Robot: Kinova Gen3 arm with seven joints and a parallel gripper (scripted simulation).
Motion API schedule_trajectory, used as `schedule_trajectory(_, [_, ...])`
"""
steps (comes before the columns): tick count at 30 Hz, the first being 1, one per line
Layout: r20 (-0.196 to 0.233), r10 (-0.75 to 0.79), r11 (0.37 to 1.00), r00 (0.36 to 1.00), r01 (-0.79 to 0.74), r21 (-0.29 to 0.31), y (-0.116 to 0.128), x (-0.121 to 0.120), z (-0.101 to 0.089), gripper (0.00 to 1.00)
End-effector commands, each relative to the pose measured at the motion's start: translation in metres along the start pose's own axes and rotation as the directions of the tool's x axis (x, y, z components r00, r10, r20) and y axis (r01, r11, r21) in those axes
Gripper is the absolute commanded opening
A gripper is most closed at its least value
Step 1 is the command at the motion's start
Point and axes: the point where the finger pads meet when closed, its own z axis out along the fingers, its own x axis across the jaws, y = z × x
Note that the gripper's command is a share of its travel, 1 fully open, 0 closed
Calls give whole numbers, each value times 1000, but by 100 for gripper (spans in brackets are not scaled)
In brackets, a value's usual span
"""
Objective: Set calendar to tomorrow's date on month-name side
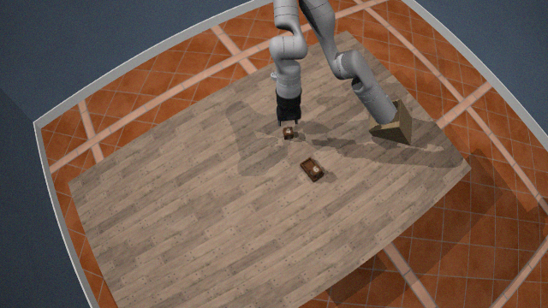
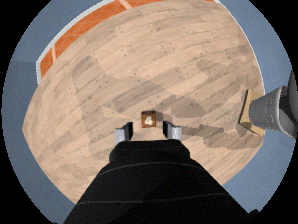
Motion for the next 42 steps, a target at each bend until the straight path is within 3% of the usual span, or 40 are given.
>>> schedule_trajectory(1, [-10,-21,998,1000,21,52,2,1,2,100])
schedule_trajectory(6, [-7,-21,992,1000,22,127,3,2,3,100])
schedule_trajectory(13, [-4,-23,986,1000,23,165,5,2,3,100])
schedule_trajectory(35, [-4,-23,985,1000,23,170,5,2,3,100])
schedule_trajectory(42, [-7,-35,985,999,36,170,6,3,-5,100])
